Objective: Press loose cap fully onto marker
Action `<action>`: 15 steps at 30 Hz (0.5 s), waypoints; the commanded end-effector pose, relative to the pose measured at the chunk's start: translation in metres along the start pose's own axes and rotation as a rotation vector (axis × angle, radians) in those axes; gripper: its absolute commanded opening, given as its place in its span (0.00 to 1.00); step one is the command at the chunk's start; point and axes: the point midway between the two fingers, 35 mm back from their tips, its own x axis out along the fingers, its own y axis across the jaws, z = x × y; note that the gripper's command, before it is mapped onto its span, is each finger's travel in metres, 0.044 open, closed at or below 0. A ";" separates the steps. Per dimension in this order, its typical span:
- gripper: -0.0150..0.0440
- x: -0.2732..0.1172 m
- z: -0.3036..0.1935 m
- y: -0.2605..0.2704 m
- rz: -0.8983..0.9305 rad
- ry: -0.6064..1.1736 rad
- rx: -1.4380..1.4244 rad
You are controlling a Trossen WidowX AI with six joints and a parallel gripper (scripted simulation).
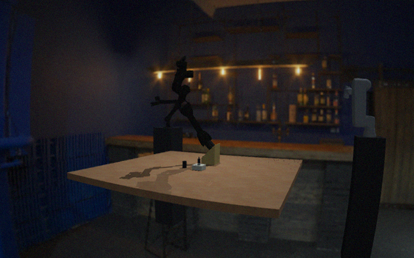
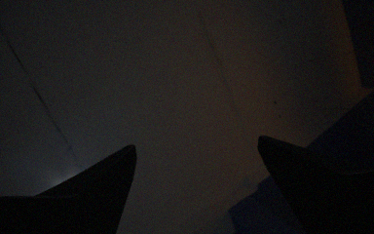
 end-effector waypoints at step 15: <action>0.68 -0.093 -0.017 0.111 0.605 0.484 0.912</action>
